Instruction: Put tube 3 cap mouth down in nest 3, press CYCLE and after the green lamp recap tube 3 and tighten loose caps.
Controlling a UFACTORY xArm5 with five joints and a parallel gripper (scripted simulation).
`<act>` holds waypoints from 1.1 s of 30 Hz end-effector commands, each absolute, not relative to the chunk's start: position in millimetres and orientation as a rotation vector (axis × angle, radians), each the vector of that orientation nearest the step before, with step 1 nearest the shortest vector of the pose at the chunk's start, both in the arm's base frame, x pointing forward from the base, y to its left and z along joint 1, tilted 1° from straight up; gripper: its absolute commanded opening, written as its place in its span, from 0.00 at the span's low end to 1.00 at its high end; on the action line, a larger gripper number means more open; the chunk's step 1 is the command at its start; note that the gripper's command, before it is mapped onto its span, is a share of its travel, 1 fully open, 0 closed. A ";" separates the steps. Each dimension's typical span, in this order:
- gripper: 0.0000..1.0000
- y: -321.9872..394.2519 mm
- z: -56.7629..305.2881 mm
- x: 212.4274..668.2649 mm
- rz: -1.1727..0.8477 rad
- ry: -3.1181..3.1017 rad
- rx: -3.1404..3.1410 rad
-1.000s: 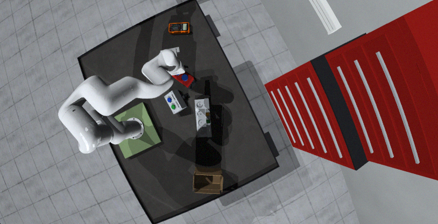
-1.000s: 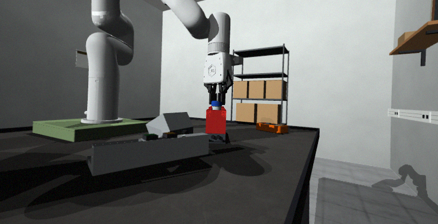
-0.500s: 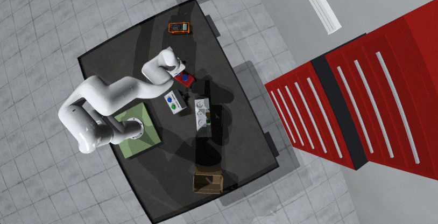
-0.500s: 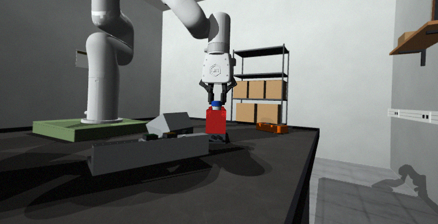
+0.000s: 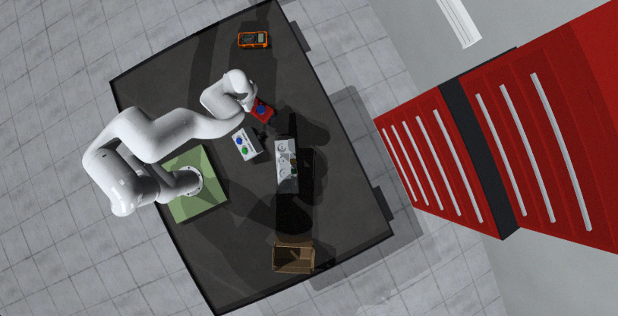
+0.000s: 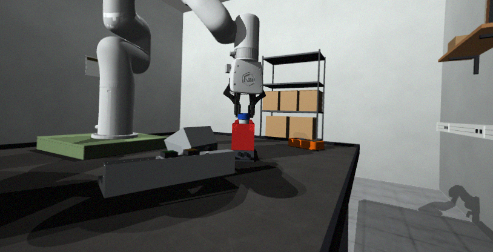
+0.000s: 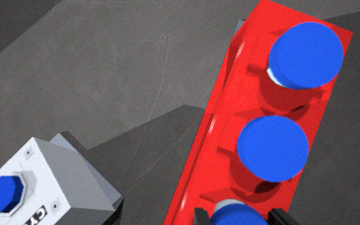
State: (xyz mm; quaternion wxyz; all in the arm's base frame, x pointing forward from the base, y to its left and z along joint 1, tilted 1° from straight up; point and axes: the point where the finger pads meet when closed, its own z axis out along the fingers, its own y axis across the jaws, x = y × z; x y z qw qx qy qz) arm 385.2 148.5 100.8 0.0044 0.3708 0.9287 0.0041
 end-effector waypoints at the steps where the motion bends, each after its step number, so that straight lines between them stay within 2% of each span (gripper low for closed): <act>1: 0.00 148.9 101.9 386.2 0.005 3.026 0.778; 5: 0.00 148.9 102.0 386.2 0.003 3.084 0.497; 14: 0.00 148.9 102.0 386.2 0.003 3.084 0.497; 15: 0.46 148.9 102.0 386.2 0.003 3.084 0.497; 25: 0.46 148.9 102.0 386.2 0.003 3.084 0.497; 33: 0.46 148.9 102.0 386.2 0.009 2.893 1.181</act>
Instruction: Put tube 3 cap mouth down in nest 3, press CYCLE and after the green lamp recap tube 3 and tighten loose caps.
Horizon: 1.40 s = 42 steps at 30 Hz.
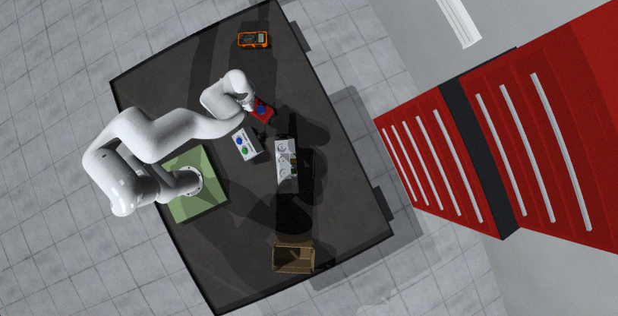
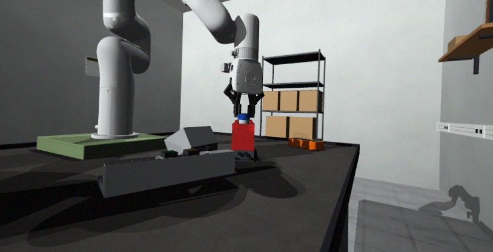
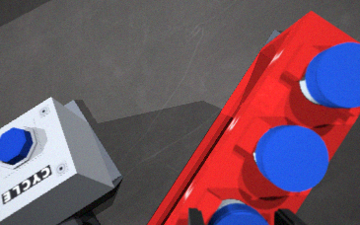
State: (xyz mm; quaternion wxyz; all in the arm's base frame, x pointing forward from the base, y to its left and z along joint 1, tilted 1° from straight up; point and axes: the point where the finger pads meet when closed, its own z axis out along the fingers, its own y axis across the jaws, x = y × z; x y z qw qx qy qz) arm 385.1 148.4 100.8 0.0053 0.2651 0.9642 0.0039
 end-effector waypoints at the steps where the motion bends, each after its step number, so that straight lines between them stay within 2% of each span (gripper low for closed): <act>1: 0.46 148.9 102.0 386.2 0.010 2.869 1.240; 13: 0.46 148.9 102.0 386.2 0.016 2.430 1.969; 21: 0.46 148.9 102.0 386.2 0.016 2.425 1.975; 22: 0.00 148.9 102.0 386.2 0.016 2.425 1.975; 36: 0.00 148.9 102.0 386.2 0.016 2.425 1.975; 42: 0.00 148.9 102.0 386.2 0.013 2.692 1.589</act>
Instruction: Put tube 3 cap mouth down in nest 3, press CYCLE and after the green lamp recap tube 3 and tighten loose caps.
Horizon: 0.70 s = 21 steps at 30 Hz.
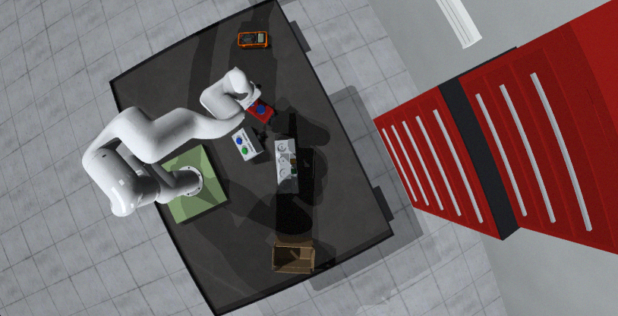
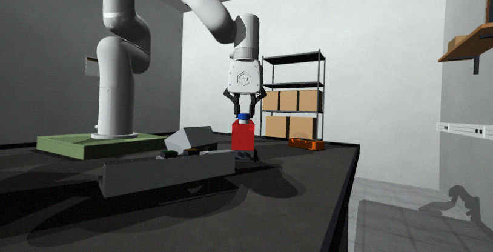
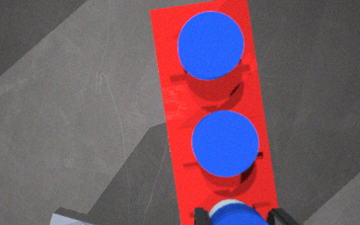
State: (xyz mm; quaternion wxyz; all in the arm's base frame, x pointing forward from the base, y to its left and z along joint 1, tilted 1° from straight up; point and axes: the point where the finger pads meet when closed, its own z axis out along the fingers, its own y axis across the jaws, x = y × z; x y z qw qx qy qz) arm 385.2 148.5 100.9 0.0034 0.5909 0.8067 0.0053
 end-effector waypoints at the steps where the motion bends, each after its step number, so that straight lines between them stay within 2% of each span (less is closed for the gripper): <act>1: 0.00 148.9 102.0 386.2 0.012 2.730 1.522; 5: 0.00 148.9 102.0 386.2 0.010 2.851 1.279; 12: 0.00 148.9 102.0 386.2 0.010 2.851 1.279; 13: 0.46 148.9 102.0 386.2 0.010 2.851 1.279; 21: 0.46 148.9 102.0 386.2 0.010 2.851 1.279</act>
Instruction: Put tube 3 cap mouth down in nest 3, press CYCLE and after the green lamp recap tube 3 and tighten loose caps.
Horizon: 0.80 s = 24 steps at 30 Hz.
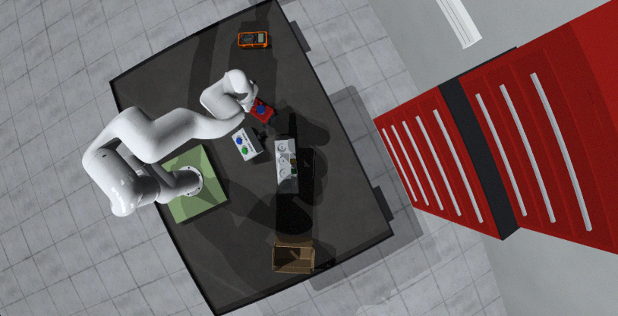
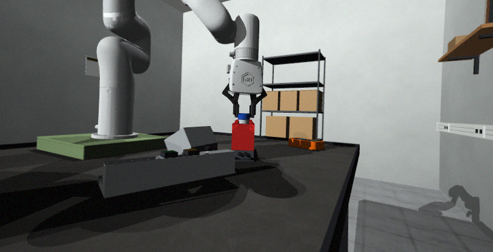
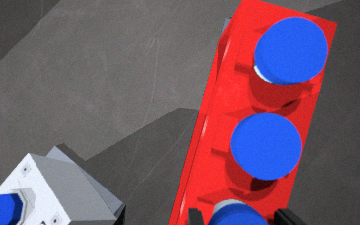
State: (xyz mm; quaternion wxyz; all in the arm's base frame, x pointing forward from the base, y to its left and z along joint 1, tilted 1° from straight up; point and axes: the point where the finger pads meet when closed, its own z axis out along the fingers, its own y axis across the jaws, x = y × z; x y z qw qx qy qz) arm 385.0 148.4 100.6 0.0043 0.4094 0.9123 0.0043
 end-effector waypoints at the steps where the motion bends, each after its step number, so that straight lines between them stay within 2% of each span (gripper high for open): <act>1: 0.46 148.9 102.0 386.2 0.010 2.851 1.279; 4: 0.46 148.9 102.0 386.2 0.010 2.851 1.279; 8: 0.46 149.0 104.0 386.1 0.013 2.661 1.641; 24: 0.46 149.2 109.1 385.9 0.013 2.661 1.641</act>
